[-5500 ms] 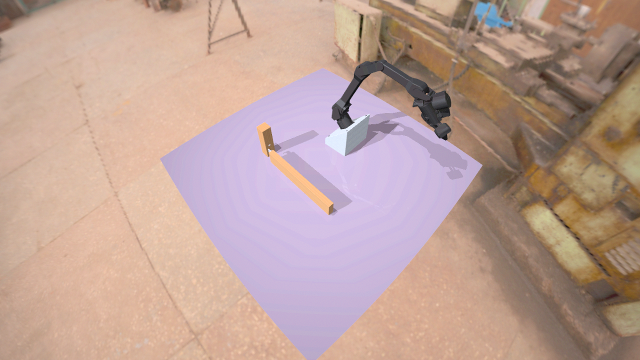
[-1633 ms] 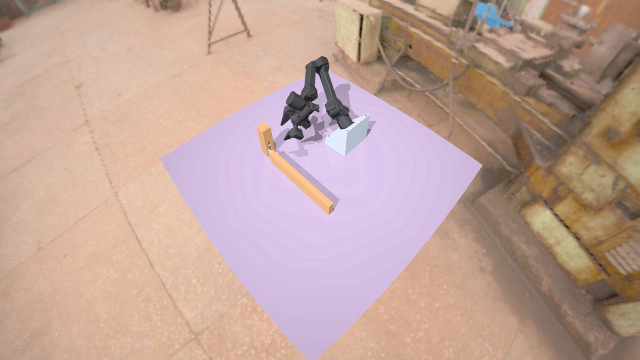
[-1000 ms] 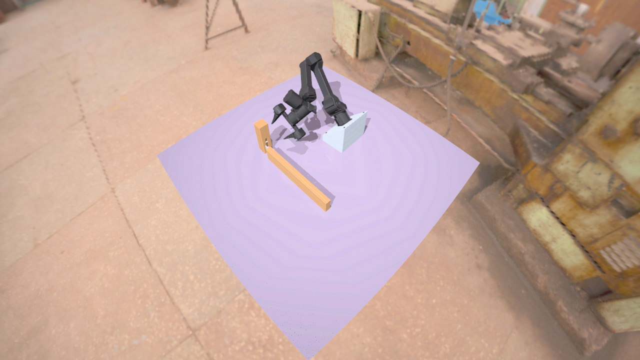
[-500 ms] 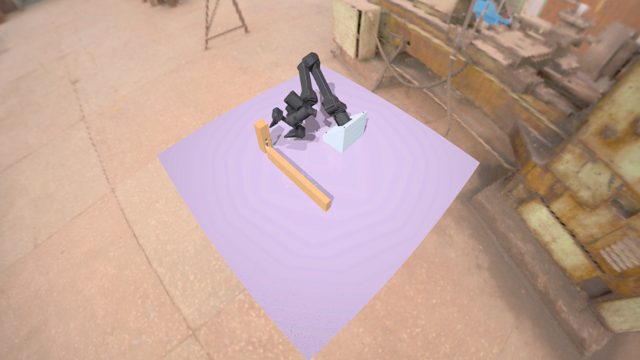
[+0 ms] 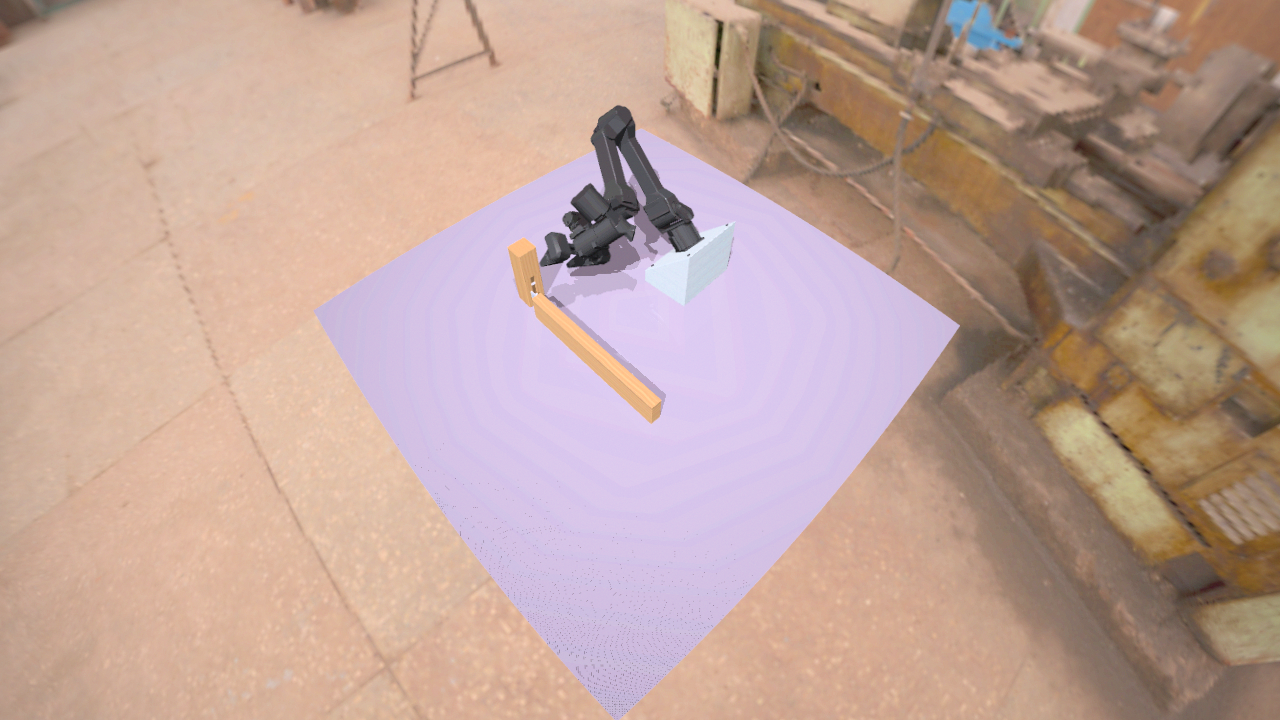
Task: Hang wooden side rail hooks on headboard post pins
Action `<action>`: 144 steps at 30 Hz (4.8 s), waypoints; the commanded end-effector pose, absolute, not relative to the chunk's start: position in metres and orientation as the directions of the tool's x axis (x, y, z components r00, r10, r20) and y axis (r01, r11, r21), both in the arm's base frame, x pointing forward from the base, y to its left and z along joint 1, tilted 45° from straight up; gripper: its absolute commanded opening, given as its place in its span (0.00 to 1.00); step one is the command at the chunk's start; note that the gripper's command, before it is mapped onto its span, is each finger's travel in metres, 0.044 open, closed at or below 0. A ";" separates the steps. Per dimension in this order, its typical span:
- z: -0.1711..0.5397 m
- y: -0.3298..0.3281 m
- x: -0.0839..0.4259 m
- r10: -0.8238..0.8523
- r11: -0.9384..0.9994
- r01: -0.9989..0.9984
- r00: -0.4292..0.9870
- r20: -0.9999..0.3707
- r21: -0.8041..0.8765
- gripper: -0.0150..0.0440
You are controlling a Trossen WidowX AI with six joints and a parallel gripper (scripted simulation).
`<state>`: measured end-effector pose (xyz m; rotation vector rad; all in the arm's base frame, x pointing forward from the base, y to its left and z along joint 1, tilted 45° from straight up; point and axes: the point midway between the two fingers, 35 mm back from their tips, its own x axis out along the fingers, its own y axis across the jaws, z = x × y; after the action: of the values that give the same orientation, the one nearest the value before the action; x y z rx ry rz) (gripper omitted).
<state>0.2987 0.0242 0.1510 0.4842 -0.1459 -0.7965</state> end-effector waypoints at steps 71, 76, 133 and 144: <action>0.110 0.088 0.404 -0.617 -0.026 -0.749 0.533 -0.579 -0.662 1.00; 0.113 0.087 0.398 -0.621 -0.106 -0.866 0.441 -0.648 -0.489 1.00; 0.080 0.030 0.377 -0.673 -0.209 -0.975 0.197 -0.713 -0.072 1.00; 0.067 0.018 0.381 -0.673 -0.209 -0.975 0.197 -0.713 -0.072 1.00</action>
<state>0.3806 0.0242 0.0724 2.7867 -2.1758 -1.0770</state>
